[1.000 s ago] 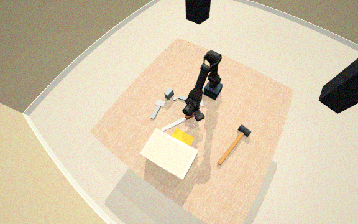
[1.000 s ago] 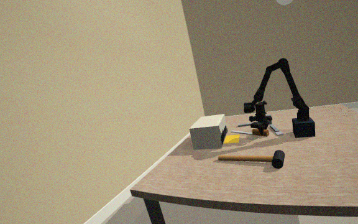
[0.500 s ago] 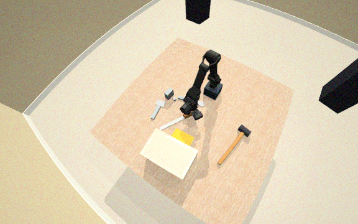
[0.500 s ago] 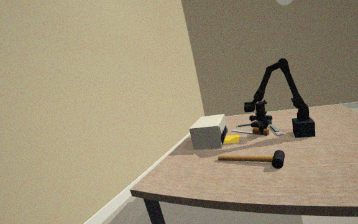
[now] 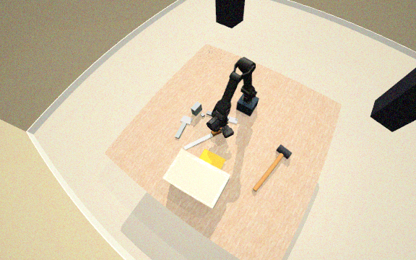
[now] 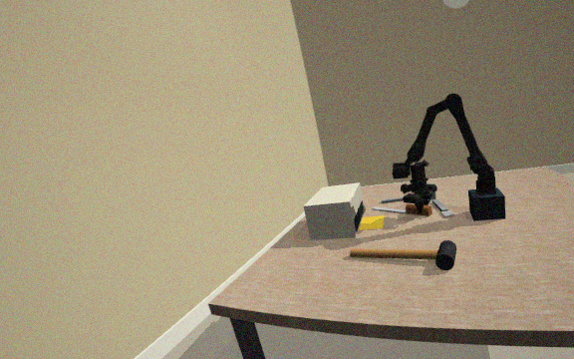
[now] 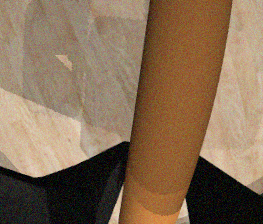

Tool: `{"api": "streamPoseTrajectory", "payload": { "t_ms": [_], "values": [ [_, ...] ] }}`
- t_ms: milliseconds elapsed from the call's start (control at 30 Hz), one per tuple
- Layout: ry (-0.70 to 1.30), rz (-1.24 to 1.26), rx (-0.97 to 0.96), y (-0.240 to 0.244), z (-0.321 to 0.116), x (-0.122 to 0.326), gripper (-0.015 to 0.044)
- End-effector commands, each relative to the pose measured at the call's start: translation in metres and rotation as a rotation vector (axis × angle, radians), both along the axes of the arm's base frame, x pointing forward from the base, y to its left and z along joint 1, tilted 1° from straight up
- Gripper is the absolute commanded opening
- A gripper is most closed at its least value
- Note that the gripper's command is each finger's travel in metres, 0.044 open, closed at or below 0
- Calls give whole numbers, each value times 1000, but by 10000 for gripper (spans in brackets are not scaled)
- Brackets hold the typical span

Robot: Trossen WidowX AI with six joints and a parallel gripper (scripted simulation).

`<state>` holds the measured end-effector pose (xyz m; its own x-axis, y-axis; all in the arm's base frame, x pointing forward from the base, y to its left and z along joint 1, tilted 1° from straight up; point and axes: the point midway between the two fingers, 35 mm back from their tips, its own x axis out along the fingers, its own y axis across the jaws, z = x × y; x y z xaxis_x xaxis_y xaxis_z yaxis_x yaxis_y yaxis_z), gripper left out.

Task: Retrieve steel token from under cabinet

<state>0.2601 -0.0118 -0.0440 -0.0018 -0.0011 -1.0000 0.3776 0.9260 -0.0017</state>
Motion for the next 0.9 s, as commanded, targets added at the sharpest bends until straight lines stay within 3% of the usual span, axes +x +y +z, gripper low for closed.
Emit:
{"api": "streamPoseTrajectory", "payload": {
  "t_ms": [0,867],
  "values": [
    [-2,-3,-2,-5,0,1,0],
    [-1,-3,-4,-30,0,-1,0]
  ]
}}
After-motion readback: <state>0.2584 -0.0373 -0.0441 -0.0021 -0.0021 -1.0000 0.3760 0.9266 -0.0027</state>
